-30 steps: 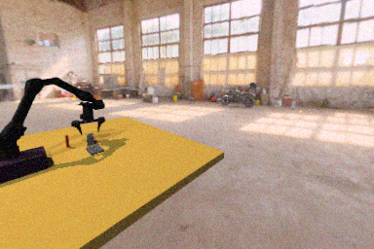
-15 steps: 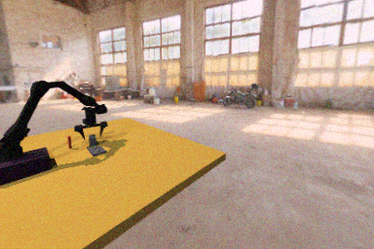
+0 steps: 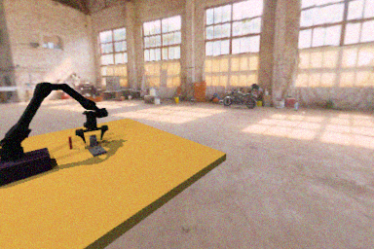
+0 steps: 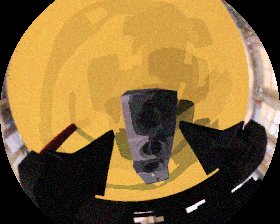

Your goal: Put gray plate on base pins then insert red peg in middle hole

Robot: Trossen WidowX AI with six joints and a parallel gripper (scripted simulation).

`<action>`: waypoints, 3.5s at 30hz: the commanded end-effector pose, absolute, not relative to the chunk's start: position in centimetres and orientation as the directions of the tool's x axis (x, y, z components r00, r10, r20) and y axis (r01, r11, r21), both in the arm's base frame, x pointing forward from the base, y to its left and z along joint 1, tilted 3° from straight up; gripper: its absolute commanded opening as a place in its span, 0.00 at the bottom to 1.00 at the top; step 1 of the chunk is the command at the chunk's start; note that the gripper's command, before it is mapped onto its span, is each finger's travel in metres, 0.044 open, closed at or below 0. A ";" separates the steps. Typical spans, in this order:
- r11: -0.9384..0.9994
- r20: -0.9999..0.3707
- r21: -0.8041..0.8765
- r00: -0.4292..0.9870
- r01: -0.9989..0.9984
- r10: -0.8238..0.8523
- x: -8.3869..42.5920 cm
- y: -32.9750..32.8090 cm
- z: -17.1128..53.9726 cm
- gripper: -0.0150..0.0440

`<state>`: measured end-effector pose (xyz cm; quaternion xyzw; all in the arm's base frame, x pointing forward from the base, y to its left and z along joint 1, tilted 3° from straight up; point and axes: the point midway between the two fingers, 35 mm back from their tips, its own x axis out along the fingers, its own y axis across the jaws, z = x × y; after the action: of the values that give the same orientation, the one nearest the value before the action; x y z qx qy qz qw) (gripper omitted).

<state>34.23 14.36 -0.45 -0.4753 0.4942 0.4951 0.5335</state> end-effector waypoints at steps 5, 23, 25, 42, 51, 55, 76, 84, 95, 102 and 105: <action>0.058 -0.998 -0.014 0.017 -0.998 0.063 34.1 14.5 -1.3 0.91; 0.058 -0.998 -0.014 0.017 -0.998 0.063 34.1 14.5 -1.3 0.38; 0.058 -0.998 -0.014 0.017 -0.998 0.063 34.1 14.5 -1.3 0.35; 0.064 -0.998 -0.014 0.018 -0.998 0.063 34.4 14.6 0.5 0.25; 0.062 -0.998 -0.014 0.018 -0.998 0.064 34.8 14.6 3.3 0.25; 0.062 -0.998 -0.015 0.019 -0.998 0.064 34.8 14.5 4.5 0.25; 0.059 -0.998 -0.015 0.018 -0.998 0.063 34.3 14.1 11.1 0.25; 0.056 -0.998 -0.015 0.018 -0.998 0.063 34.2 13.8 12.1 0.25; 0.015 -0.998 -0.018 0.019 -1.000 0.060 35.0 10.8 10.2 0.25; -0.011 -0.998 -0.020 0.019 -1.000 0.058 35.4 8.9 9.0 0.25; -0.022 -0.998 -0.020 0.019 -1.000 0.057 35.5 8.0 8.5 0.25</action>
<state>35.38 8.95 9.12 -0.4937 0.4795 0.5099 0.5160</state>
